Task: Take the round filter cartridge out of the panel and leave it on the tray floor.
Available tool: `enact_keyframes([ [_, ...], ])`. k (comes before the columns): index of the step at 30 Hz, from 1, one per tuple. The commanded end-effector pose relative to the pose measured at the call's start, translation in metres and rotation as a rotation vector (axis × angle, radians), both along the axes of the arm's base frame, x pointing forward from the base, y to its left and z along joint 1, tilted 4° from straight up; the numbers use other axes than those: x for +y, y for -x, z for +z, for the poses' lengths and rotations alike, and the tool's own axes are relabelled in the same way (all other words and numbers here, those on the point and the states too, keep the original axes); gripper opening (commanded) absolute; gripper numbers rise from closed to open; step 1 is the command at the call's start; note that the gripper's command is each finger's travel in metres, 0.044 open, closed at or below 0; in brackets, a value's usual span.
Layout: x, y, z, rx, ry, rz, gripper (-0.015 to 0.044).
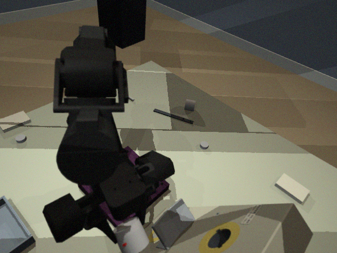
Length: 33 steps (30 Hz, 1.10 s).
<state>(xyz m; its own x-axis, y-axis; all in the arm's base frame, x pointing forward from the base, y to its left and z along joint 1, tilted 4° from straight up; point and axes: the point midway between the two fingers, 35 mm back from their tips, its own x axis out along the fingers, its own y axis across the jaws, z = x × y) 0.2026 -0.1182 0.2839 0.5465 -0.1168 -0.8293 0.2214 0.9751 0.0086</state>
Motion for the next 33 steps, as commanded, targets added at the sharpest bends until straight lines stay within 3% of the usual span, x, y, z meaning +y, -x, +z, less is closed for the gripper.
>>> enact_keyframes([
  [1,-0.018,0.008,-0.001,-0.001,-0.003,-0.105,0.0],
  [33,-0.121,0.117,-0.015,-0.022,-0.056,-0.912,0.0],
])
